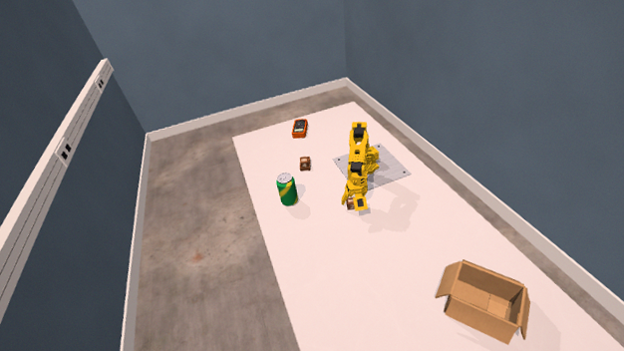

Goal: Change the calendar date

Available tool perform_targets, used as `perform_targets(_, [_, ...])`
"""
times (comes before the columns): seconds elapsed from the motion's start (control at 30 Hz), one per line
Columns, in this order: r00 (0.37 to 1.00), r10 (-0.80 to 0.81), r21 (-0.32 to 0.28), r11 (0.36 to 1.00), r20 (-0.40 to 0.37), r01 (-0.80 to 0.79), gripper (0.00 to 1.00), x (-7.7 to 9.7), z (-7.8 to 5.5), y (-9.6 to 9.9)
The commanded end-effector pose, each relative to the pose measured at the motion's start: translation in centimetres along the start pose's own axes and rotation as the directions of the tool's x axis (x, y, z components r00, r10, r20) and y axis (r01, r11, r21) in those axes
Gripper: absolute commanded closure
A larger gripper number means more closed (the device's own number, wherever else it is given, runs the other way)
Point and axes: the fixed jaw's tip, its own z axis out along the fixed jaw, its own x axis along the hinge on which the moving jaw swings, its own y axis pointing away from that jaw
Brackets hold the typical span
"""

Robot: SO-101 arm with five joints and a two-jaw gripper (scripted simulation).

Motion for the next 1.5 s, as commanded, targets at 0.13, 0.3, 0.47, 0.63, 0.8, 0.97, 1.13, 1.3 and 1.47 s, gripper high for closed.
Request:
perform_targets(0.13, [1.0,0.0,-0.005,1.0,-0.016,0.0,0.65,0.25,0.41,0.29])
perform_targets(0.3, [1.0,0.0,-0.006,1.0,-0.016,0.0,0.66,0.25,0.41,0.24])
perform_targets(0.47, [1.0,-0.001,-0.006,1.0,-0.016,0.0,0.67,0.25,0.41,0.12])
perform_targets(0.63, [1.0,0.0,-0.006,1.0,-0.016,0.0,0.69,0.25,0.41,0.02])
perform_targets(0.8, [1.0,-0.001,-0.006,1.0,-0.016,0.0,0.72,0.24,0.41,-0.18])
perform_targets(0.97, [1.0,-0.001,-0.006,1.0,-0.016,0.0,0.74,0.24,0.41,-0.39])
perform_targets(1.13, [1.0,-0.001,-0.006,1.0,-0.016,0.0,0.76,0.24,0.41,-0.49])
perform_targets(1.3, [1.0,0.0,-0.006,1.0,-0.016,0.0,0.78,0.24,0.41,-0.63])
perform_targets(1.47, [1.0,-0.001,-0.006,1.0,-0.016,0.0,0.79,0.24,0.42,-0.69])
